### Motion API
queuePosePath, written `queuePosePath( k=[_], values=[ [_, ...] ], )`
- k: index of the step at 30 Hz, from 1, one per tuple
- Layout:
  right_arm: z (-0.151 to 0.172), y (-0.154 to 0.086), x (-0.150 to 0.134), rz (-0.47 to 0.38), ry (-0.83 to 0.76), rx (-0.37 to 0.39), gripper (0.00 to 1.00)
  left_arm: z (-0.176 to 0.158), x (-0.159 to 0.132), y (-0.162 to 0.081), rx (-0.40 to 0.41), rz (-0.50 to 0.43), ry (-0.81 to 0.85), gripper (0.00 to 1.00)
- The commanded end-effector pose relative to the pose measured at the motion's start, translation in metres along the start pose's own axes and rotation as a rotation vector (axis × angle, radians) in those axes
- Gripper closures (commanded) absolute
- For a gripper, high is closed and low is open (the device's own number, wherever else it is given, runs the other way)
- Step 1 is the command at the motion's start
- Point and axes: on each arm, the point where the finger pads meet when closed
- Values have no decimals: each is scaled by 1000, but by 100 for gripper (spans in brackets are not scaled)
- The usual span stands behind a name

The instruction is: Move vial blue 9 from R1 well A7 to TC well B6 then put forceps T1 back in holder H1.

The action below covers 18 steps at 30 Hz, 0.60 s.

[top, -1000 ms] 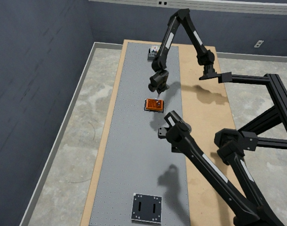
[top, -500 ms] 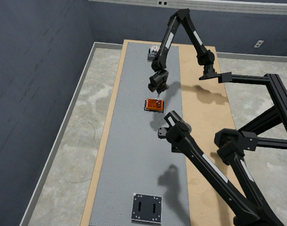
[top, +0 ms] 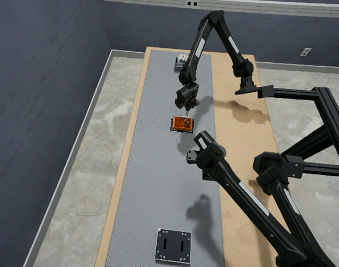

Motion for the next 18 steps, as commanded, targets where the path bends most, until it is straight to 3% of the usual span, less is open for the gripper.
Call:
queuePosePath(
  k=[1,18],
  values=[
    [-14,0,10,-19,30,5,91,2,6,-5,-4,-5,-15,0],
    [-4,11,1,4,2,5,91,2,6,-5,-4,-5,-15,0]
  ],
)
Point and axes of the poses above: on each arm, the point where the finger pads meet when closed, its own y axis out along the fingers, its own z axis across the jaws, x = y × z, and after that the axes turned 9 degrees about -y, right-handed
